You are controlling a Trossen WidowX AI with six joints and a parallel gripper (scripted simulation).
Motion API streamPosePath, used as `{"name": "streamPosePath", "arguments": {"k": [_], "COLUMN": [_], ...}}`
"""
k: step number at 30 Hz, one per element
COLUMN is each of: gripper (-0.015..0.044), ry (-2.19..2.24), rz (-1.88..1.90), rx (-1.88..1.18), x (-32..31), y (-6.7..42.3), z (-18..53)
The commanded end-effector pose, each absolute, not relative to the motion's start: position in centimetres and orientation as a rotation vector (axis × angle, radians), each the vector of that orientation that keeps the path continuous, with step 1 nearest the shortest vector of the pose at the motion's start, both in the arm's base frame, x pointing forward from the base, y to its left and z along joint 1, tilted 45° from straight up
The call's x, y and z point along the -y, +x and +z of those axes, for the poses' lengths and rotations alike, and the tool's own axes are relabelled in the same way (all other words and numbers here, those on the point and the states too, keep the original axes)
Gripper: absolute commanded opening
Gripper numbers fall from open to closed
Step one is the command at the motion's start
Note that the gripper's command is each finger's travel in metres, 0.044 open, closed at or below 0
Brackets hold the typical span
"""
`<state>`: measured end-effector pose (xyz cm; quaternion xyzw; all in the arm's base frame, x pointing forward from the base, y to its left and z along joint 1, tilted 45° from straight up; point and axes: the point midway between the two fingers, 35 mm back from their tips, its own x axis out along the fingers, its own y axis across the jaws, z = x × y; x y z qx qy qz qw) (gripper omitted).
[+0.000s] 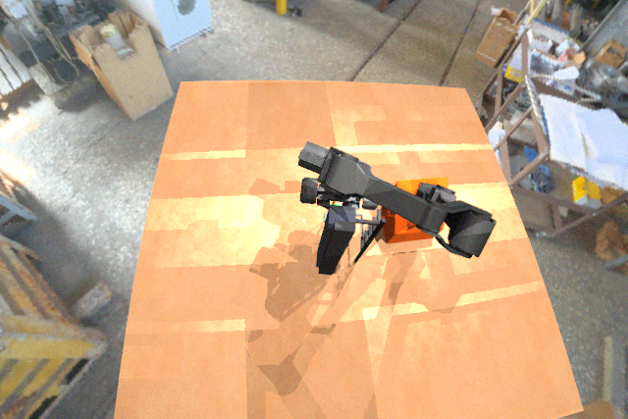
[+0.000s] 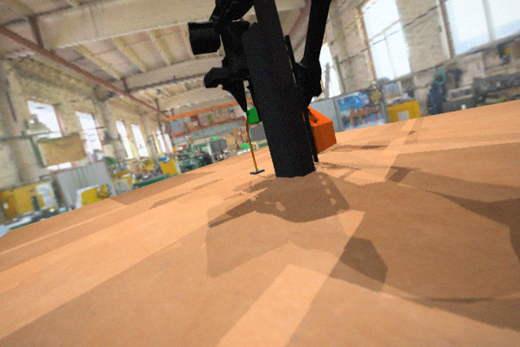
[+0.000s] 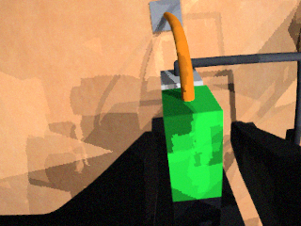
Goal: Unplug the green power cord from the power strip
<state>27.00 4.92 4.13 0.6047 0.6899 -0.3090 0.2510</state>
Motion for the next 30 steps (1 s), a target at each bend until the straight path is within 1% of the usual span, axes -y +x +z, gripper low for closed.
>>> {"name": "streamPosePath", "arguments": {"k": [1, 7, 11, 19, 30], "gripper": [0.0160, 0.0160, 0.0055, 0.0002, 0.0000], "ry": [1.651, 1.651, 1.645, 1.645, 1.645], "rz": [-0.839, -0.839, -0.837, -0.837, -0.840], "rx": [-1.879, -1.879, -1.876, -1.876, -1.873], "x": [-5.3, -5.7, -5.5, -5.5, -4.5], "y": [26.9, 26.8, 26.9, 26.9, 27.0], "z": [3.9, 3.5, 3.6, 3.6, 2.7]}}
